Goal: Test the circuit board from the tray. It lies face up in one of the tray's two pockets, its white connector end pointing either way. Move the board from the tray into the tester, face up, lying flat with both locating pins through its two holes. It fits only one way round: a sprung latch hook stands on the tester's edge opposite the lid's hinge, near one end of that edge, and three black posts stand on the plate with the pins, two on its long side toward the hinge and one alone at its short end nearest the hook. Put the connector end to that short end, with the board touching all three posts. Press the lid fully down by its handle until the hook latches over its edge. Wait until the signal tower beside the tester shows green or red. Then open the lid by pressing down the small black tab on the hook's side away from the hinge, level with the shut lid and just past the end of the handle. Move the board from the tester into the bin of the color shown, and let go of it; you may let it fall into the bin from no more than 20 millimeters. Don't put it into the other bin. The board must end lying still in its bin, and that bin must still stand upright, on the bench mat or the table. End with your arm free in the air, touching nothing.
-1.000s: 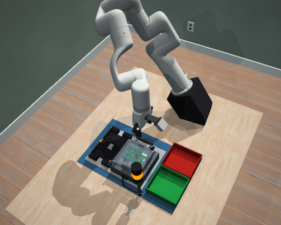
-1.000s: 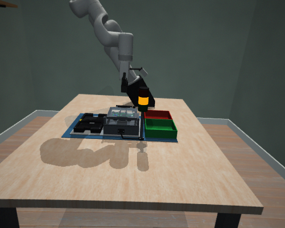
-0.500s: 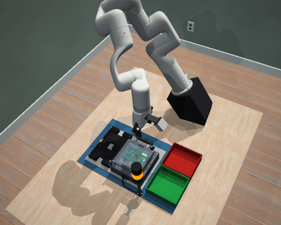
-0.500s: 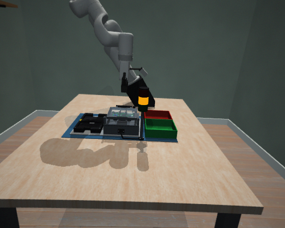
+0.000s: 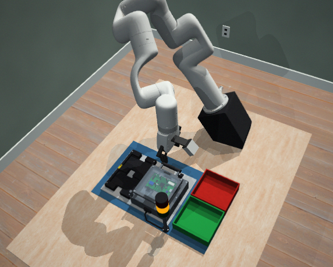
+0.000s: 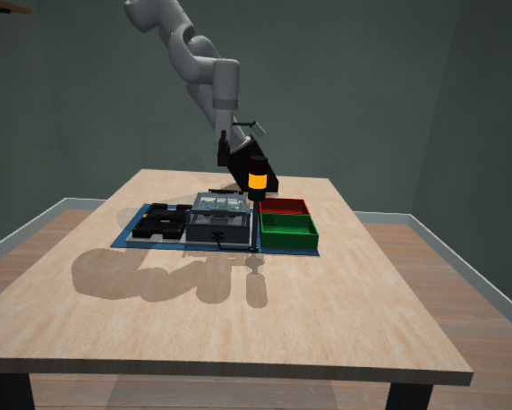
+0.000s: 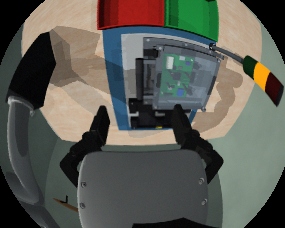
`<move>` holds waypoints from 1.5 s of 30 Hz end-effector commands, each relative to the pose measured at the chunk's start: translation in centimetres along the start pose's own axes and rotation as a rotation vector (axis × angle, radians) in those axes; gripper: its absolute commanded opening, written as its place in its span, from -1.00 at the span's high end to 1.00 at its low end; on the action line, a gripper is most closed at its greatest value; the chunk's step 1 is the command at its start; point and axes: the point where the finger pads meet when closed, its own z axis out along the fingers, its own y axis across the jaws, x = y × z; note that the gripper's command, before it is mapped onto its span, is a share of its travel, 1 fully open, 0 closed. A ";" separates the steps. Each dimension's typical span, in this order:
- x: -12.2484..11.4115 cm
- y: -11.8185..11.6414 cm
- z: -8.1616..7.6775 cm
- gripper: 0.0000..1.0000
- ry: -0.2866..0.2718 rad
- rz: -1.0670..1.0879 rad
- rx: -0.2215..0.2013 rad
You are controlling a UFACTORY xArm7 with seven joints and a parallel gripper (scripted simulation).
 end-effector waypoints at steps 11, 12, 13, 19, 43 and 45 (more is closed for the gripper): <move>0.1 0.1 -0.1 -1.00 0.001 0.000 -0.003; 0.1 0.1 -0.1 -1.00 0.001 0.000 -0.003; 0.1 0.1 -0.1 -1.00 0.001 0.000 -0.003; 0.1 0.1 -0.1 -1.00 0.001 0.000 -0.003; 0.1 0.1 -0.1 1.00 0.001 0.000 -0.003; 0.1 0.1 -0.1 1.00 0.001 0.000 -0.003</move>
